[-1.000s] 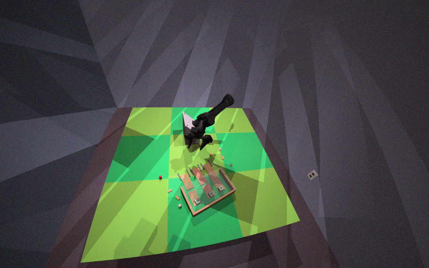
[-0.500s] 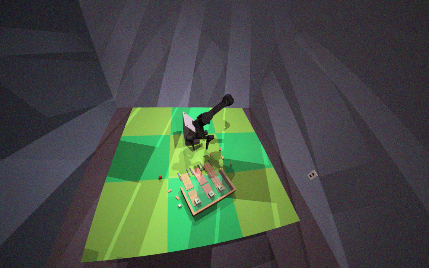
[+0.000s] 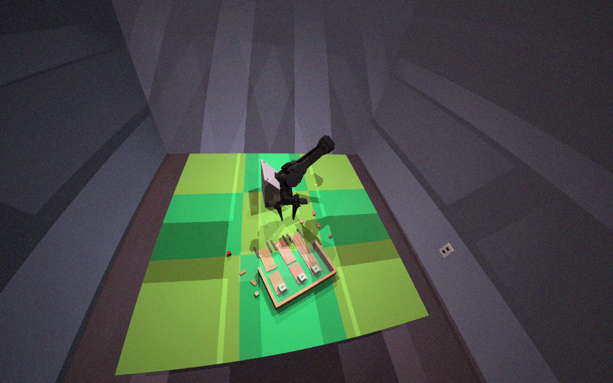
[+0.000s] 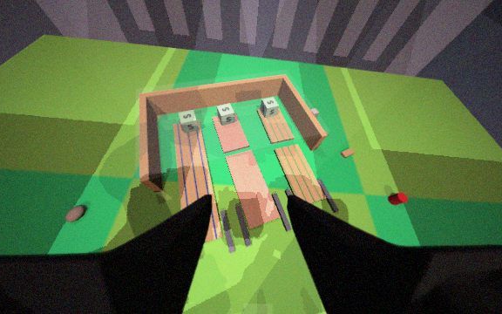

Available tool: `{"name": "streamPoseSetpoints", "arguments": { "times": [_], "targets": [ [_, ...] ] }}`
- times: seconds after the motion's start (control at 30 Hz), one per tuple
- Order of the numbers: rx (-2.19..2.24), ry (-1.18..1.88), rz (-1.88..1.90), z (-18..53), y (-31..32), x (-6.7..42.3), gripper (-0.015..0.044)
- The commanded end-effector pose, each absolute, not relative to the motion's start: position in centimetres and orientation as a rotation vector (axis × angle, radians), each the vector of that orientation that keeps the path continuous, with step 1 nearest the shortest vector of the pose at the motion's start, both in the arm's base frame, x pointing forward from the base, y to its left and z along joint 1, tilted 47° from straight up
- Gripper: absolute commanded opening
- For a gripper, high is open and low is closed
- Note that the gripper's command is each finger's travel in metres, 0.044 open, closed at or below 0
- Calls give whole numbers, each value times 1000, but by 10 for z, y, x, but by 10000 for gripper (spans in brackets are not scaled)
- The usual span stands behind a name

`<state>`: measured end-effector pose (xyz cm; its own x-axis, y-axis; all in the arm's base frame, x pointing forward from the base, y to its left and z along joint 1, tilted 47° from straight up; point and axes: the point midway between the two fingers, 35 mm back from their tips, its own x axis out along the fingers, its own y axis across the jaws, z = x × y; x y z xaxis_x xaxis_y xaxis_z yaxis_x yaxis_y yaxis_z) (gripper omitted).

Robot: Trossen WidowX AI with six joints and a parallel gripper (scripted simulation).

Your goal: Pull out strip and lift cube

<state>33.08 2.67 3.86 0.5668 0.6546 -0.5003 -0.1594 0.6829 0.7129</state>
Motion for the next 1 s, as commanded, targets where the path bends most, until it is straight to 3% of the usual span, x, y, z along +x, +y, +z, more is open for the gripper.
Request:
{"name": "streamPoseSetpoints", "arguments": {
  "times": [0.0,0.2,0.4,0.97],
  "targets": [
    [527,1047,666,26,63,344,137],
    [357,1291,881,20,111,338,0],
    [257,1422,1022,24,138,329,0],
    [255,1424,1025,26,141,332,0]
  ]
}}
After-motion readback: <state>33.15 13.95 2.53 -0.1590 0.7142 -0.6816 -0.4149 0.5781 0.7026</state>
